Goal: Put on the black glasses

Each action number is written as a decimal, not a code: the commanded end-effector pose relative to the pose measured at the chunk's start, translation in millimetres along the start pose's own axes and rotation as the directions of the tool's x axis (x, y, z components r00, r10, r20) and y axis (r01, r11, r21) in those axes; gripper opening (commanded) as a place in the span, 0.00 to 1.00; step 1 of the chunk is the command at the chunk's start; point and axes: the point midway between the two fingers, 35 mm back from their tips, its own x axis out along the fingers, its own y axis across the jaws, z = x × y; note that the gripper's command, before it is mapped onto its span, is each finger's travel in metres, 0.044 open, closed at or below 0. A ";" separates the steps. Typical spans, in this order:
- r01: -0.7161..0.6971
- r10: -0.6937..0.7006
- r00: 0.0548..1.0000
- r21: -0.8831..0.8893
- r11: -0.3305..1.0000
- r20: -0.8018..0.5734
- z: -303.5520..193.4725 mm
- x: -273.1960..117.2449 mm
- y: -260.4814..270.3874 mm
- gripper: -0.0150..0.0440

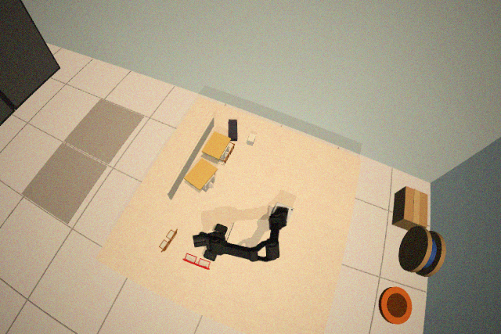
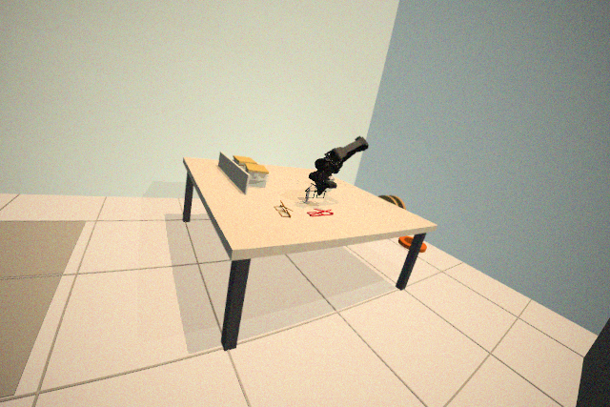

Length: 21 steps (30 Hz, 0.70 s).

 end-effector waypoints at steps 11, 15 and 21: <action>-0.003 0.003 1.000 -0.002 1.000 0.003 -8.6 -1.2 10.4 0.25; -0.003 0.003 1.000 -0.002 1.000 0.003 -11.0 -1.2 12.6 0.25; -0.004 0.004 1.000 -0.002 1.000 0.003 -14.8 -1.3 15.7 0.25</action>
